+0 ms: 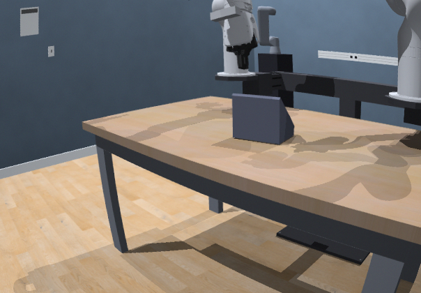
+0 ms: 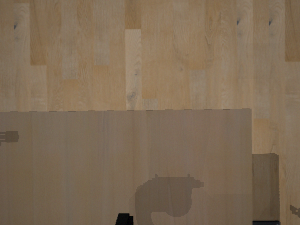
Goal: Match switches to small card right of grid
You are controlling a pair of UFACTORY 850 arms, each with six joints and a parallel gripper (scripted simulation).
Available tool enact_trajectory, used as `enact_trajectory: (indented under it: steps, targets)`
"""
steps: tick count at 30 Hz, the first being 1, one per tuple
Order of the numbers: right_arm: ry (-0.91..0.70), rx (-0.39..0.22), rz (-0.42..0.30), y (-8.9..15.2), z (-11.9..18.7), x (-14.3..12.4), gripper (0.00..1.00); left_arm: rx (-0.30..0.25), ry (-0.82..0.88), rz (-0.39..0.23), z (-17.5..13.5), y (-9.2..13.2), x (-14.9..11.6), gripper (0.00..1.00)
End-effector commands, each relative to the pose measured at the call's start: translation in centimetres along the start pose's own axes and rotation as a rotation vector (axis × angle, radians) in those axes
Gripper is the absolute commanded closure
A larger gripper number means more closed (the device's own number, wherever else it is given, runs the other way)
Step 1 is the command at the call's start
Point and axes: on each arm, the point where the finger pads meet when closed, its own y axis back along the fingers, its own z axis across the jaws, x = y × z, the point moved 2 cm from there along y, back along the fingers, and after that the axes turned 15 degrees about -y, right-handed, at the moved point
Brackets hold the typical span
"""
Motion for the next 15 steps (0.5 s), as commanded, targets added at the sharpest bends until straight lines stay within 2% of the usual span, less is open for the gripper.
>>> enact_trajectory:
  steps: [1, 15]
  targets:
    - [0.0, 0.001, 0.002, 0.1, 0.0, 0.0, 0.0, -0.004, -0.006, -0.011, -1.7, 0.3, 1.1, 1.0]
    - [0.0, 0.001, 0.002, 0.1, 0.0, 0.0, 0.0, -0.016, -0.026, -0.044, -6.9, 0.7, 3.8, 1.0]
